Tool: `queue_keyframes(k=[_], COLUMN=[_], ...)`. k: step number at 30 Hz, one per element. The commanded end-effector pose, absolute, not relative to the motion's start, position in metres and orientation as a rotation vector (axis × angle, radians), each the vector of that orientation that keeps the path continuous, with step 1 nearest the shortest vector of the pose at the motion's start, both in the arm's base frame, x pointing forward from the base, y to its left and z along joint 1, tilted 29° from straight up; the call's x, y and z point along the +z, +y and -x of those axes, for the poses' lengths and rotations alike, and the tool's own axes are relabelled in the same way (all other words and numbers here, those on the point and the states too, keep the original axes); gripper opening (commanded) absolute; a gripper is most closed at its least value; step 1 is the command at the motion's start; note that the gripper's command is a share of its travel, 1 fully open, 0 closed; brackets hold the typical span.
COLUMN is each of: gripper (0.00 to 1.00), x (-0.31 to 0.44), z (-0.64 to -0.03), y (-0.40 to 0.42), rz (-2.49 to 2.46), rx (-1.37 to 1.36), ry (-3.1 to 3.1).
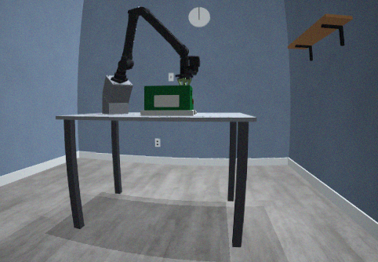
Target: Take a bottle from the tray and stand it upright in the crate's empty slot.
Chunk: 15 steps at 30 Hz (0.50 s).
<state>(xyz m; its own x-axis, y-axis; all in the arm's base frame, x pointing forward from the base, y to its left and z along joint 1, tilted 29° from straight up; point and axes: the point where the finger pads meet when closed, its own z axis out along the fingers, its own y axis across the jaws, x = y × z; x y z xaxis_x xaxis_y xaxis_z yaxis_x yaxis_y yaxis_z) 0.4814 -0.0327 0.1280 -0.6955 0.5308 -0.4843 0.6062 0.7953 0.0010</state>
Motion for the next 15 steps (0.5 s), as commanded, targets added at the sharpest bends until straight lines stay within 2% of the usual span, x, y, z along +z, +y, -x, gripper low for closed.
queue_keyframes(k=[1, 15], gripper=[0.0, 0.0], x=[0.137, 0.125], z=[-0.485, -0.492], y=[-0.031, -0.036], rz=[-0.831, -0.838], rx=[-0.207, -0.212], ry=[2.502, 2.503])
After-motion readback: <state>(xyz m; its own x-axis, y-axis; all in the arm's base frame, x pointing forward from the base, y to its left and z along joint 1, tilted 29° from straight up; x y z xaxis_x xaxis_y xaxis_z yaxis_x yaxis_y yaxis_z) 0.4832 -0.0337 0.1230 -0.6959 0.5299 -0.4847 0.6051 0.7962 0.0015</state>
